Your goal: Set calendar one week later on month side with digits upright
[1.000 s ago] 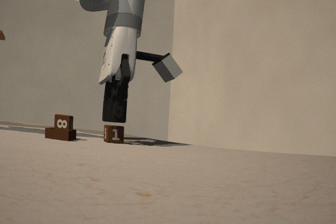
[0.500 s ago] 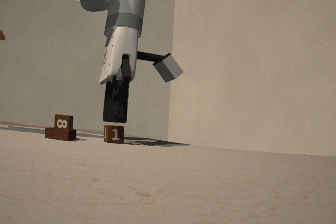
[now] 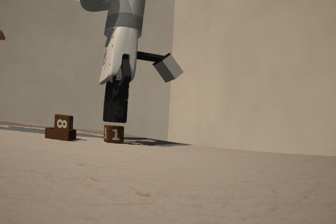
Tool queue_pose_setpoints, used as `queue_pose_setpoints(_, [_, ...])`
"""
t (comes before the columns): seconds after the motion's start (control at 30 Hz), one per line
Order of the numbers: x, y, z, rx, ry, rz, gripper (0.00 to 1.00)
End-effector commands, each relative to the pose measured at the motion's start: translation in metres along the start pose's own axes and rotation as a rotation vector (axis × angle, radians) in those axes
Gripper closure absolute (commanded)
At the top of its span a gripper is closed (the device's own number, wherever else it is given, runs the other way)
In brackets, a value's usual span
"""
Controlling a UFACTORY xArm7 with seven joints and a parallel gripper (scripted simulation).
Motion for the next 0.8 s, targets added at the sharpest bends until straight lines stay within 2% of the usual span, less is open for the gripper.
queue_pose_setpoints(0.0, [-0.0014,-0.0002,-0.0014,0.0,0.004,-0.001,0.51])
queue_pose_setpoints(0.53, [-0.0008,-0.0002,-0.0014,0.0,0.004,-0.001,0.51])
queue_pose_setpoints(0.77, [0.0061,-0.0002,-0.0014,0.0,0.004,-0.001,0.51])
Point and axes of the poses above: the point where the finger pads meet when closed, its own x axis out along the fingers, its own y axis across the jaws, z = x × y, the point moved 6 cm from there along -x, back along the fingers, and after that the axes turned 9 degrees about x, right-handed, at the moved point
